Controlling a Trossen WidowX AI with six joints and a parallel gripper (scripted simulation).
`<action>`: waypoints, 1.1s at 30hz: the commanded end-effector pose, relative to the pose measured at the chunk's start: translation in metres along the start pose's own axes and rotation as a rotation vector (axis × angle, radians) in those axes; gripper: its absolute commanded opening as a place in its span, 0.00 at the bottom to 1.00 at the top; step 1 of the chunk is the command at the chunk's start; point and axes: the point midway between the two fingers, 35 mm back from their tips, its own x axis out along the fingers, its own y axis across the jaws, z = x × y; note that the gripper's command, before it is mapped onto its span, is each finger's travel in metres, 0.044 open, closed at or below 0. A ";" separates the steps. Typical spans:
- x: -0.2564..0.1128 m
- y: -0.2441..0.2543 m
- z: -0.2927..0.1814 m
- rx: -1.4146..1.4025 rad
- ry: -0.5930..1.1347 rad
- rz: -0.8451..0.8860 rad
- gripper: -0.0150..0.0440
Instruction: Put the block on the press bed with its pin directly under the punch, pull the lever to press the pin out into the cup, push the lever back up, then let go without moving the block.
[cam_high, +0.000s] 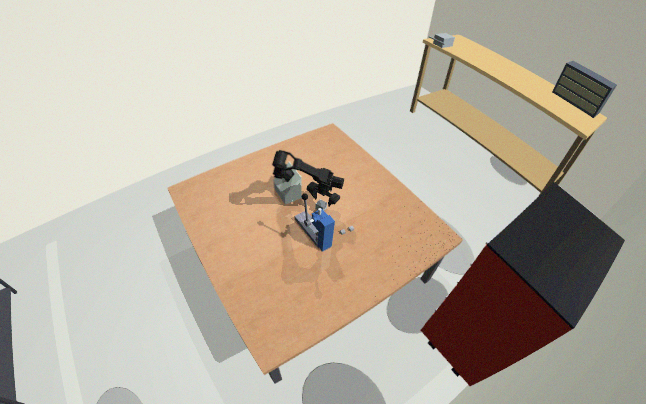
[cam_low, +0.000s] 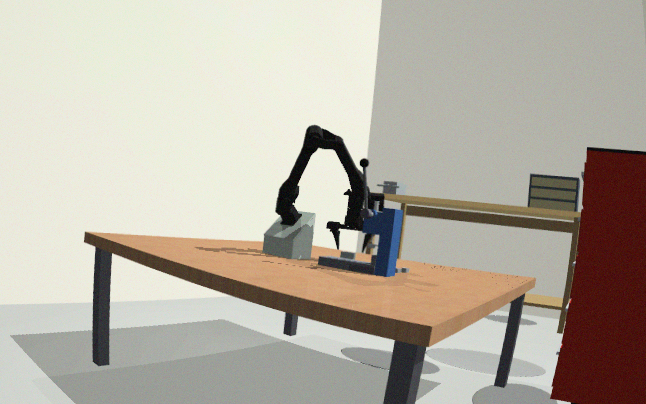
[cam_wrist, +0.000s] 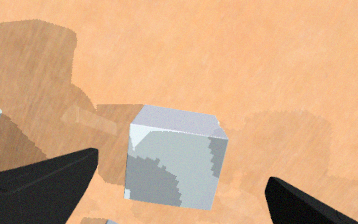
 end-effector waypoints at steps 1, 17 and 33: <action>0.008 0.002 -0.001 -0.008 0.006 0.006 1.00; 0.029 0.005 -0.001 -0.012 0.009 0.008 0.96; 0.029 0.005 -0.001 -0.012 0.009 0.008 0.54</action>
